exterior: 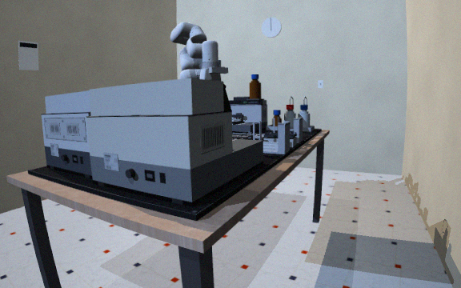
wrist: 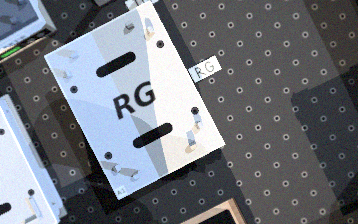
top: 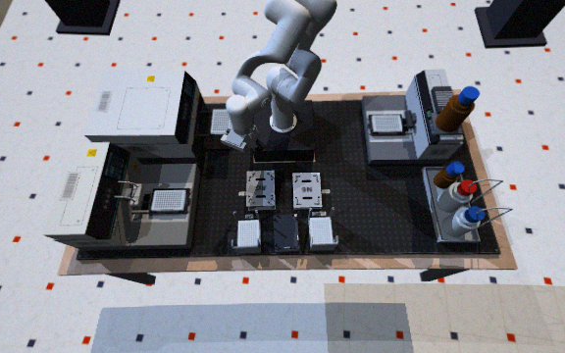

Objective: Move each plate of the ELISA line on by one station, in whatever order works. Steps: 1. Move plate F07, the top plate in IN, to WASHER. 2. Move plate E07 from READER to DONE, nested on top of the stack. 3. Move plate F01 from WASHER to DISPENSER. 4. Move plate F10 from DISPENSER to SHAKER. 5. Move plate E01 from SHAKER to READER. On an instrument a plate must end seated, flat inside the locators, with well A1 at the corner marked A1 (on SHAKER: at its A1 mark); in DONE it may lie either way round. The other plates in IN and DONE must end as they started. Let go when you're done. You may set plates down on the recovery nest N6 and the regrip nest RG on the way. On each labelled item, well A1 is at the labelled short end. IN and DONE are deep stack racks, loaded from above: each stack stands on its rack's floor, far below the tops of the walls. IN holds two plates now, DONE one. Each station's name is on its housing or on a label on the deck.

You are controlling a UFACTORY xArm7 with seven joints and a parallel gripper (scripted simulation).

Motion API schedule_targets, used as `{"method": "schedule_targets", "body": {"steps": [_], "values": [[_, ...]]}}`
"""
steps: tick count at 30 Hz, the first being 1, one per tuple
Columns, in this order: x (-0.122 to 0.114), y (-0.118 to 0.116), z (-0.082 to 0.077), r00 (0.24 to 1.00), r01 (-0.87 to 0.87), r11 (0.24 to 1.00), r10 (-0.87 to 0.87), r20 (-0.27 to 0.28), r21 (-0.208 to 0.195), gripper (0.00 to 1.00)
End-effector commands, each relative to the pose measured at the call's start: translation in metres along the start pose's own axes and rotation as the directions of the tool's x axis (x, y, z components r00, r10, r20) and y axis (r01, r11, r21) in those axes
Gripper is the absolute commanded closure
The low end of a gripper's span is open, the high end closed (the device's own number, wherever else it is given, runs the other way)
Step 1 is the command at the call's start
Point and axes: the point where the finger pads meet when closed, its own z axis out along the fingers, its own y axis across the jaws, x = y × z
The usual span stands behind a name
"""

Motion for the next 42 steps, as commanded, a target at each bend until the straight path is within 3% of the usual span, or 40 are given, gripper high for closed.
{"method": "schedule_targets", "body": {"steps": [1,7,42], "values": [[-0.002,-0.014,-0.002,1.0,0.0,1.0,0.0,-0.005,-0.001,0.0],[-0.005,-0.029,-0.002,0.996,-0.092,0.996,0.092,-0.005,0.0,0.0],[-0.034,-0.125,-0.002,0.983,-0.183,0.983,0.183,-0.004,0.002,0.0]]}}
